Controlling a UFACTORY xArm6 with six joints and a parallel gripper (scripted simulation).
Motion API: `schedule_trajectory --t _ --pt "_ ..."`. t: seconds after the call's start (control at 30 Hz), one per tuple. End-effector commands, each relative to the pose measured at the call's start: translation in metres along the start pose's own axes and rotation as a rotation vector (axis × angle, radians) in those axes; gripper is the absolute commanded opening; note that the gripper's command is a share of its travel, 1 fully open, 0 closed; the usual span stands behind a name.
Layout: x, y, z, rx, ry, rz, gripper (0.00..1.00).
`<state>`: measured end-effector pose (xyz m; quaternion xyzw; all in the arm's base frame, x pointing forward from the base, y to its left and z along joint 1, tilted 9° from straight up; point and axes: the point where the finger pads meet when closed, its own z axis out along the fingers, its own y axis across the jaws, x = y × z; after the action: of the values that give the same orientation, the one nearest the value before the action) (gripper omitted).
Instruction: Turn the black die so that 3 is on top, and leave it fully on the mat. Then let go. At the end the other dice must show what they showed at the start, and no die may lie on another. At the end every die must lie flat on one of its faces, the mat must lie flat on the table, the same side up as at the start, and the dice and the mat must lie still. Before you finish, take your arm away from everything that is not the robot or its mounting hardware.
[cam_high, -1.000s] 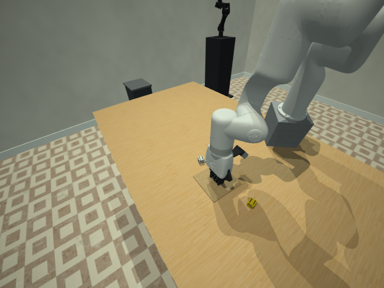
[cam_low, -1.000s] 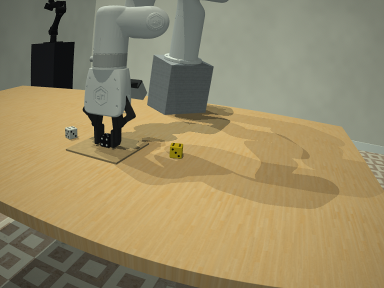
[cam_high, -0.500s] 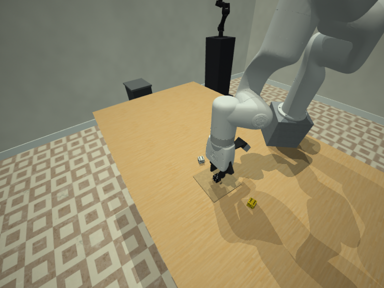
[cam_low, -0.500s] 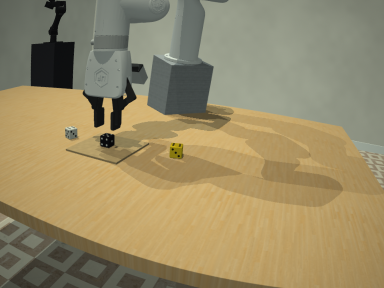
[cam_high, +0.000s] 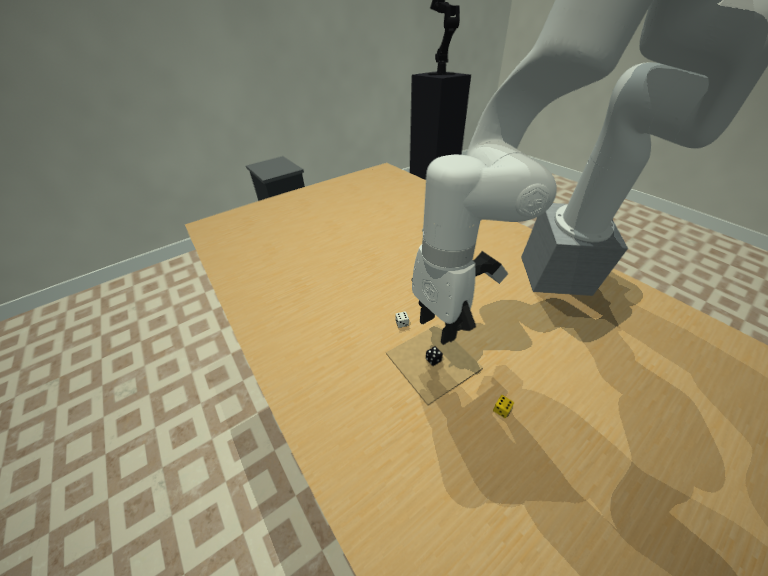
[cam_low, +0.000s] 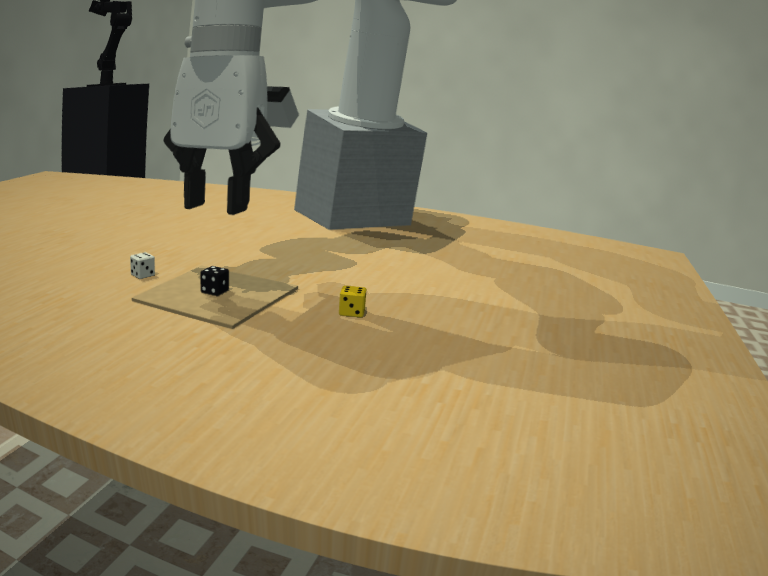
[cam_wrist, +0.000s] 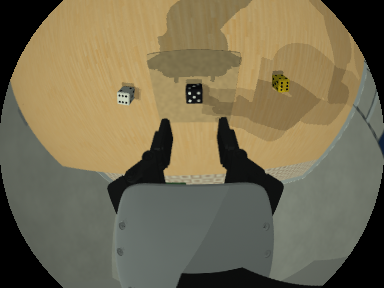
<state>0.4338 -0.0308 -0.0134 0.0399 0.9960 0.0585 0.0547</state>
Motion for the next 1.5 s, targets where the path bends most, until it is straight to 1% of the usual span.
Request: schedule_trajectory --t 0.0,0.7,0.87,1.03,1.17,1.23,1.33,1.47 --pt "-0.0010 0.0002 -0.0026 0.001 -0.001 0.000 1.00" --pt "-0.0010 0.0002 -0.0026 0.001 -0.001 0.001 1.00" --pt "-0.0010 0.0002 -0.0026 0.001 -0.001 0.027 1.00" --pt "-0.0010 0.0003 -0.0023 0.001 -0.001 0.121 1.00" --pt "-0.0010 0.0003 -0.0019 0.001 -0.001 0.259 1.00" --pt "-0.0010 0.0003 -0.0019 0.001 -0.001 0.259 1.00" --pt "-0.0009 0.0004 -0.0015 0.001 -0.001 0.401 1.00" --pt "-0.0009 0.0004 -0.0012 0.001 -0.001 0.513 1.00"
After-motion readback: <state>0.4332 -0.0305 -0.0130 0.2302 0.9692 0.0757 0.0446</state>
